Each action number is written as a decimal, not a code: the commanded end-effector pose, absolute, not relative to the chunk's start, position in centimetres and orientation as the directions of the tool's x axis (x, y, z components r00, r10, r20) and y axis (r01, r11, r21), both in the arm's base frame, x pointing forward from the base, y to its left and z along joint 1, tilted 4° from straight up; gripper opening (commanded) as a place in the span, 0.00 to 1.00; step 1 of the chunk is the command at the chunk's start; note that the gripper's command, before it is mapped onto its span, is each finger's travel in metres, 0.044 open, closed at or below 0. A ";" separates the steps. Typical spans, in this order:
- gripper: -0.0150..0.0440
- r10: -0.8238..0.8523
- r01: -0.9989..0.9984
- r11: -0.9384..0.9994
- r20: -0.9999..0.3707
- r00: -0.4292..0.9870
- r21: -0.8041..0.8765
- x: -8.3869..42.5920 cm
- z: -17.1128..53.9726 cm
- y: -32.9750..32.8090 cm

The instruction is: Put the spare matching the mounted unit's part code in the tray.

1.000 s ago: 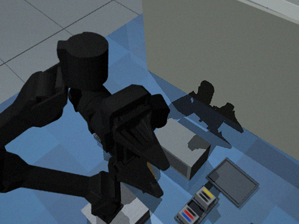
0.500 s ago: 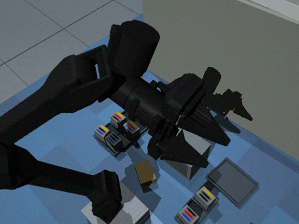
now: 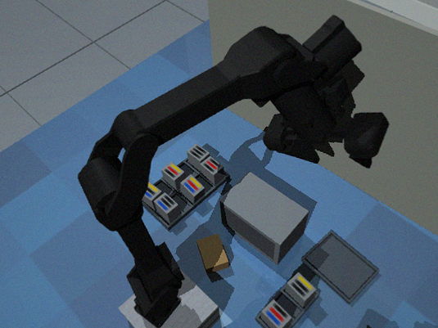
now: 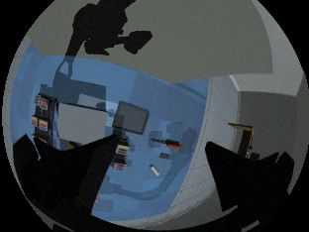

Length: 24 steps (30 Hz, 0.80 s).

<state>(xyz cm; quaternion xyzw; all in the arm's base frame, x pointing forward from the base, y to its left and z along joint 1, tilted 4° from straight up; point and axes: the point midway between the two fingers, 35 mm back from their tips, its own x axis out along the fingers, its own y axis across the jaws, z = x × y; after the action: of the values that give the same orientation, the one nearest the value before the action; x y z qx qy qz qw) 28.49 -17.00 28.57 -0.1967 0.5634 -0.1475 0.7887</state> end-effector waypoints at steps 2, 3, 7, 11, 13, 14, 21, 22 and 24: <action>1.00 -0.235 0.009 0.971 -0.937 0.258 -0.241 32.4 24.2 -13.0; 1.00 -0.183 0.016 0.983 -0.955 0.234 -0.185 33.2 23.2 -11.9; 1.00 0.003 0.072 0.997 -0.993 0.117 0.011 35.4 19.5 -7.6; 1.00 0.032 0.087 0.995 -0.995 0.094 0.040 35.7 19.0 -6.8; 1.00 0.032 0.087 0.995 -0.995 0.094 0.040 35.7 19.0 -6.8; 1.00 0.032 0.087 0.995 -0.995 0.094 0.040 35.7 19.0 -6.8; 1.00 0.032 0.087 0.995 -0.995 0.094 0.040 35.7 19.0 -6.8; 1.00 0.032 0.087 0.995 -0.995 0.094 0.040 35.7 19.0 -6.8; 1.00 0.032 0.087 0.995 -0.995 0.094 0.040 35.7 19.0 -6.8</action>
<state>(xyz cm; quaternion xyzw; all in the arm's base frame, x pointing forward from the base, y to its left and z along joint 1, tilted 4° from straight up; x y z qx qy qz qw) 35.68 -6.91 18.98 0.0403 0.6720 -0.0195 0.7392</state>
